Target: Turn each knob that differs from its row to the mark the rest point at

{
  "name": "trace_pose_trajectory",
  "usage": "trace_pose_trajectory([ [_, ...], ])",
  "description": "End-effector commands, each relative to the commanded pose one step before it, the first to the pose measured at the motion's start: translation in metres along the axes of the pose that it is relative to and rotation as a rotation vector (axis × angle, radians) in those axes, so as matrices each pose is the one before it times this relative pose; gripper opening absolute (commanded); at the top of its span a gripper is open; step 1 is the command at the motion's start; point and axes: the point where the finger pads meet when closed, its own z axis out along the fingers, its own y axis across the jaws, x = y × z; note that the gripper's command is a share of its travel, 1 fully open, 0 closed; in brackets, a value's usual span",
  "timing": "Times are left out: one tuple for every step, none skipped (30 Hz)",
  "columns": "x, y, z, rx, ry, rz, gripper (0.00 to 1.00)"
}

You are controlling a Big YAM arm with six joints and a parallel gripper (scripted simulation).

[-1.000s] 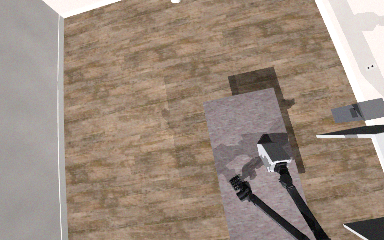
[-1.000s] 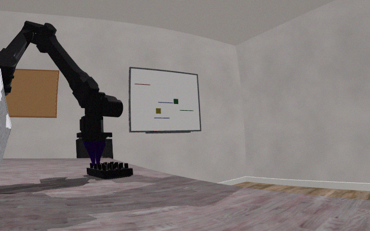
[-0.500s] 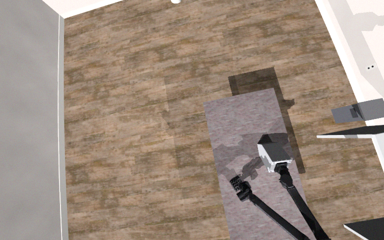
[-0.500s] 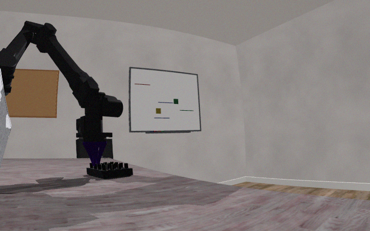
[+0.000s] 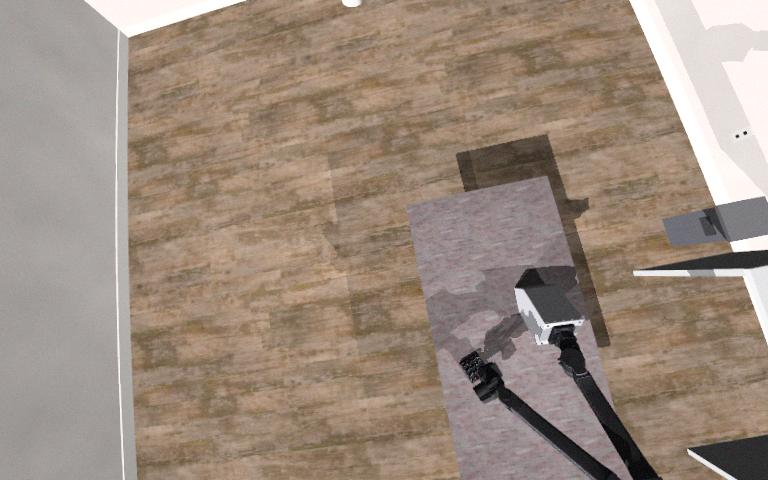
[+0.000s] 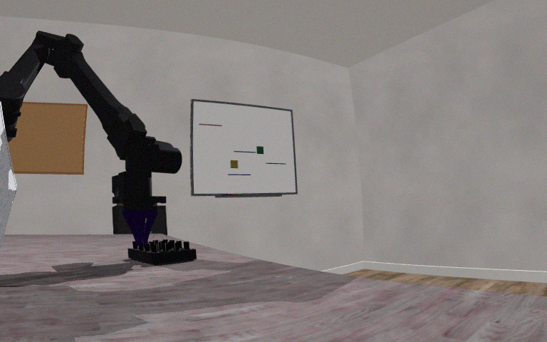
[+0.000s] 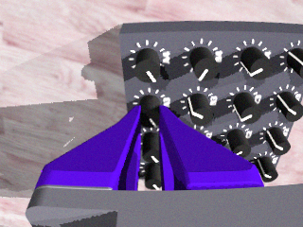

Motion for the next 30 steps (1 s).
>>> trace_pose_trajectory([
  [-0.00305,0.00008,0.00114,-0.00600,-0.00625,-0.01109,0.08],
  [0.00000,0.00000,0.00000,0.00000,0.00000,0.00000,0.08],
  [0.00000,0.00000,0.00000,0.00000,0.00000,0.00000,0.08],
  [0.00000,0.00000,0.00000,0.00000,0.00000,0.00000,0.08],
  [0.00000,0.00000,0.00000,0.00000,0.00000,0.00000,0.08],
  [0.00000,0.00000,0.00000,0.00000,0.00000,0.00000,0.08],
  [0.00000,0.00000,0.00000,0.00000,0.00000,0.00000,0.19],
  [0.00000,0.00000,0.00000,0.00000,0.00000,0.00009,0.19],
  [0.00000,0.00000,0.00000,-0.00001,0.00000,0.00004,0.19],
  [0.00000,0.00000,0.00000,0.00001,0.00000,0.00000,0.19],
  [0.00000,0.00000,0.00000,0.00000,0.00000,0.00000,0.19],
  [0.00000,0.00000,0.00000,0.00000,0.00000,0.00001,0.19],
  [0.00000,0.00000,0.00000,0.00000,0.00000,0.00000,0.19],
  [0.00000,0.00000,0.00000,0.00000,0.00000,0.00000,0.19],
  [0.00000,0.00000,0.00000,0.00000,0.00000,0.00000,0.19],
  [0.00000,0.00000,0.00000,0.00000,0.00000,0.00000,0.19],
  [0.00000,0.00000,0.00000,0.00000,0.00000,0.00000,0.19],
  [0.00000,0.00000,0.00000,0.00000,0.00000,0.00000,0.19],
  [0.00000,0.00000,0.00000,0.00000,0.00000,0.00000,0.19],
  [0.00000,0.00000,0.00000,0.00000,0.00000,0.00000,0.19],
  [0.00000,0.00000,0.00000,0.00000,0.00000,0.00000,0.19],
  [0.00000,0.00000,0.00000,0.00000,0.00000,0.00000,0.19],
  [0.00000,0.00000,0.00000,0.00000,0.00000,0.00000,0.19],
  [0.00000,0.00000,0.00000,0.00000,0.00000,0.00000,0.19],
  [0.00000,0.00000,0.00000,0.00000,0.00000,0.00000,0.19],
  [0.00000,0.00000,0.00000,0.00000,0.00000,0.00000,0.19],
  [0.00001,-0.00003,-0.00017,0.00011,0.00006,0.00002,0.19],
  [0.00009,-0.00019,-0.00107,0.00074,0.00040,0.00014,0.19],
  [0.00017,-0.00114,-0.00267,0.00433,0.00084,-0.00087,0.19],
  [0.00026,-0.00344,-0.00476,0.01303,0.00145,-0.00175,0.19],
])
